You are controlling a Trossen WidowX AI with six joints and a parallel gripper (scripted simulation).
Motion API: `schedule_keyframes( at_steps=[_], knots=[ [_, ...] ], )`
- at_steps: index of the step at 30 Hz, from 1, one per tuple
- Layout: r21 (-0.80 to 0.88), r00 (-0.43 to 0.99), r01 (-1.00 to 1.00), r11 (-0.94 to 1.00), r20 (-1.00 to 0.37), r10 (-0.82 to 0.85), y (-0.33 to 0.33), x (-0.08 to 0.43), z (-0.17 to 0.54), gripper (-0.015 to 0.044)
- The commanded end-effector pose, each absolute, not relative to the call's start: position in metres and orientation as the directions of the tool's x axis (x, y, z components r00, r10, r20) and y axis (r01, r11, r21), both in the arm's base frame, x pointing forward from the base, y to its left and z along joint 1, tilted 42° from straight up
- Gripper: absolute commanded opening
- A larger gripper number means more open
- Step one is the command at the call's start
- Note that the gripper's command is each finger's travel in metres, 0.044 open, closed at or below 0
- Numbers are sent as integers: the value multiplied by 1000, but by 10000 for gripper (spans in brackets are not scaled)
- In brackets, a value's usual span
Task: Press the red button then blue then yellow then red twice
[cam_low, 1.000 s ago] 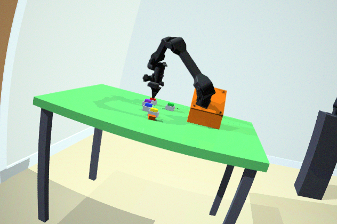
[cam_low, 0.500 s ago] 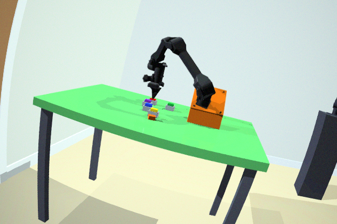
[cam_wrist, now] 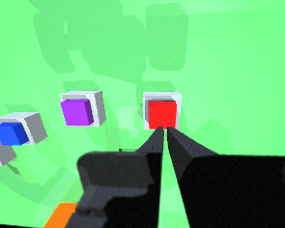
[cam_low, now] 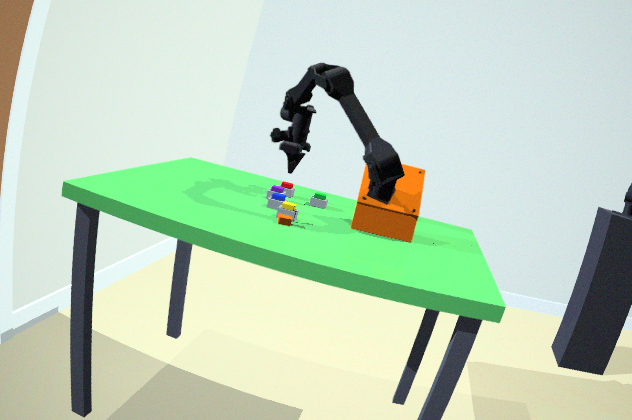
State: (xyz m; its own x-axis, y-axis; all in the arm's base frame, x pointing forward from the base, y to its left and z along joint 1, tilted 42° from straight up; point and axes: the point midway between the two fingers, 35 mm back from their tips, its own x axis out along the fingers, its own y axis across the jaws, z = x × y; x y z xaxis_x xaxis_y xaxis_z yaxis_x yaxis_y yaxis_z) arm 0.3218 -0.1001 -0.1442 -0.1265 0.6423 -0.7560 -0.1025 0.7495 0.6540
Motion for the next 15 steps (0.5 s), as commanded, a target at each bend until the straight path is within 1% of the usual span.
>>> schedule_keyframes(
  at_steps=[1,8,15],
  knots=[
    [648,-124,-107,754,-761,636,-129,327,-111,20],
    [647,-124,-107,755,-762,636,-134,328,-101,20],
    [643,-123,-104,759,-765,632,-67,327,-32,20]
  ],
)
